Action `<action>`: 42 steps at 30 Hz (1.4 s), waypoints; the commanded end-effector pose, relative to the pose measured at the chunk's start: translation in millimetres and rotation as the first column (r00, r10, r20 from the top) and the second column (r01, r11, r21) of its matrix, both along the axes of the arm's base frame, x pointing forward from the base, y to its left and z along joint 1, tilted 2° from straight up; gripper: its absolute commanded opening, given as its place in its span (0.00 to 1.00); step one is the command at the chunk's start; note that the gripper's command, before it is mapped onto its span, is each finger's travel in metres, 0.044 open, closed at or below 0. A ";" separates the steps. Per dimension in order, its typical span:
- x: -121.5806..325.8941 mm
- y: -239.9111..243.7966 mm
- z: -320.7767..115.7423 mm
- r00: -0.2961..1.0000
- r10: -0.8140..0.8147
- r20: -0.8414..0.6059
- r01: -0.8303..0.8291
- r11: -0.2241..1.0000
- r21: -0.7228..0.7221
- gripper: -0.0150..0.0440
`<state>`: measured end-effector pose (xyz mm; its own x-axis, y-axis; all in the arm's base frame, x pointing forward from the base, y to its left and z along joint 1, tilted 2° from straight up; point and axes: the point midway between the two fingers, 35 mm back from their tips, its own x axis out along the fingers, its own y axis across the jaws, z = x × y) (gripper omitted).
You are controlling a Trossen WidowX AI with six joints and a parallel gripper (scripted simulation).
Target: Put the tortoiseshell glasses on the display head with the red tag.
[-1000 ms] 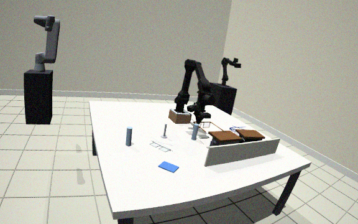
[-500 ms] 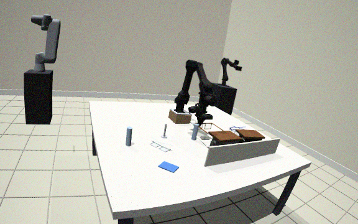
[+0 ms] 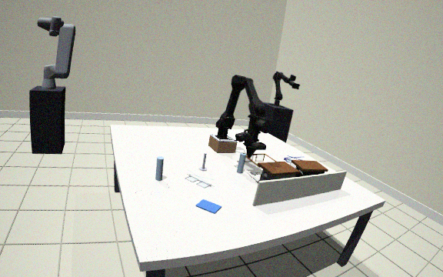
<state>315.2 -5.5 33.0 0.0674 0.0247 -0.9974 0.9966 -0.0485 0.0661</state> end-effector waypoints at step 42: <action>72.8 -2.0 2.0 1.000 0.005 0.004 -0.005 1.000 0.006 0.25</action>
<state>383.5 -8.0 34.6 0.0717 0.0262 -0.9971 0.9964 -0.0461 0.0705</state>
